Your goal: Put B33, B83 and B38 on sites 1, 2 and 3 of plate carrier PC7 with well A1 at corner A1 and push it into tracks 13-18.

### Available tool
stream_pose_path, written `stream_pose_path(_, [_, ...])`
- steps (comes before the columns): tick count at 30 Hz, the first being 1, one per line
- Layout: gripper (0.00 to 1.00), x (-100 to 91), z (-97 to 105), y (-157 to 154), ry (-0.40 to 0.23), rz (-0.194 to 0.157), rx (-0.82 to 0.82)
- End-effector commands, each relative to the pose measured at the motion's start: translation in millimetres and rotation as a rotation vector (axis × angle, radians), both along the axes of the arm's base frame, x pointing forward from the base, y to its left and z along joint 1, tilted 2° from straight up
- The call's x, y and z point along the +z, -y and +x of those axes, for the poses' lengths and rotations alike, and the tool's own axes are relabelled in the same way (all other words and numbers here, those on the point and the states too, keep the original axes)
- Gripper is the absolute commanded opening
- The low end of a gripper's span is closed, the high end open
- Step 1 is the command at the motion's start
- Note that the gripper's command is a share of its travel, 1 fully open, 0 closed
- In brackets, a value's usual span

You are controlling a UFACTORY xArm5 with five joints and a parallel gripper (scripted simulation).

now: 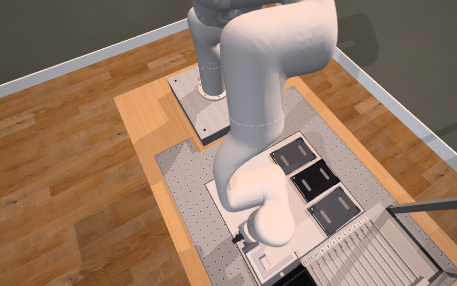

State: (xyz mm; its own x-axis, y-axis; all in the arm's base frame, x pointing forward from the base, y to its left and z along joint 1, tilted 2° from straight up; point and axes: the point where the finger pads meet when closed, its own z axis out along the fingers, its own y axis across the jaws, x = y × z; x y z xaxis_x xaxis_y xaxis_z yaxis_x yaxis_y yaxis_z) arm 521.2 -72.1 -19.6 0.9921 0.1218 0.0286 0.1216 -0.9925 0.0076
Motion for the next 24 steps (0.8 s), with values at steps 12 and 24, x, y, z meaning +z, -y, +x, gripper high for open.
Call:
stream_pose_path(12, [0.81,5.5,0,0,0.002,0.014,0.000])
stream_pose_path(24, [0.81,22.2,-1,0,0.002,0.014,0.000])
